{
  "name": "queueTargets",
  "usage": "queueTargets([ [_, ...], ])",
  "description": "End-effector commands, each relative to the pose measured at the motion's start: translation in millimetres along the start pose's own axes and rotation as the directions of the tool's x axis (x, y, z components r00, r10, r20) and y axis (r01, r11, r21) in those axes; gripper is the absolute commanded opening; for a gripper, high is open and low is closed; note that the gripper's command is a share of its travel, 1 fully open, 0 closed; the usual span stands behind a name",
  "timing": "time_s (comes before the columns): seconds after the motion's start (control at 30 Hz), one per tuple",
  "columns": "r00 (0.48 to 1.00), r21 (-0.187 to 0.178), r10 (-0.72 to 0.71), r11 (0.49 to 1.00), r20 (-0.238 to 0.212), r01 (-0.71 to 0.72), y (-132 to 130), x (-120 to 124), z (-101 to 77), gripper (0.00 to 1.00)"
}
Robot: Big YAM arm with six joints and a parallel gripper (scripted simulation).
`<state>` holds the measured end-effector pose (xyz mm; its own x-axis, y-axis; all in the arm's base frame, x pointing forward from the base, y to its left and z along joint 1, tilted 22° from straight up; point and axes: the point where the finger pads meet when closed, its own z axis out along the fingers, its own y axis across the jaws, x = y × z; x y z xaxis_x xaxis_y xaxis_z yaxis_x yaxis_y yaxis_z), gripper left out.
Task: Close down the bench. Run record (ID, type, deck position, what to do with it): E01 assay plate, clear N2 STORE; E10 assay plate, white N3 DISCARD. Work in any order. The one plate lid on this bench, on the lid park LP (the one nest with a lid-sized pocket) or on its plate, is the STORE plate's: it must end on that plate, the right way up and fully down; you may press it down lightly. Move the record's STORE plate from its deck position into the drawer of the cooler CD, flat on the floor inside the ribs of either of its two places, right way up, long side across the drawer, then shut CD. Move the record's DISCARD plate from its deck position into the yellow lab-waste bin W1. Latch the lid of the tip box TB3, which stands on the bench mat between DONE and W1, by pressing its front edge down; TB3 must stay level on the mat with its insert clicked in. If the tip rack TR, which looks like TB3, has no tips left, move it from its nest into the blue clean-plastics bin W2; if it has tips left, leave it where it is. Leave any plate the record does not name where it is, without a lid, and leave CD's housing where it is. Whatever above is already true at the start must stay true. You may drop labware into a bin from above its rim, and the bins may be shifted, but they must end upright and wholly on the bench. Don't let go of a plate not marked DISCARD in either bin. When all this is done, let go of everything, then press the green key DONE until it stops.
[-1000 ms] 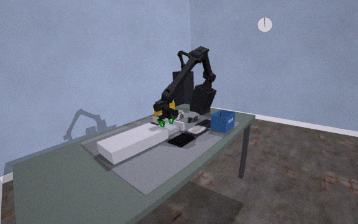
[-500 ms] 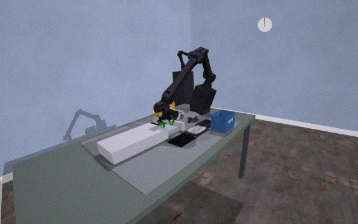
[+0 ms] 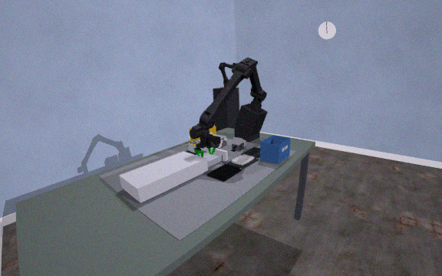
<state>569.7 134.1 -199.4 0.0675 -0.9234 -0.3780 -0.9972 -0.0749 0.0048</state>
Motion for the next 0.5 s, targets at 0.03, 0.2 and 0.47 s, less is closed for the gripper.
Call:
queueTargets([
  [0.03,1.0,0.039,-0.005,0.999,0.003,0.005,-17.6,-0.9,-15.0,0.0],
  [0.2,1.0,0.05,0.008,0.999,0.003,-0.008,-21.4,9.2,-17.9,0.0],
  [0.47,1.0,0.039,-0.005,0.999,0.003,0.005,-17.4,-0.4,-15.0,0.0],
])
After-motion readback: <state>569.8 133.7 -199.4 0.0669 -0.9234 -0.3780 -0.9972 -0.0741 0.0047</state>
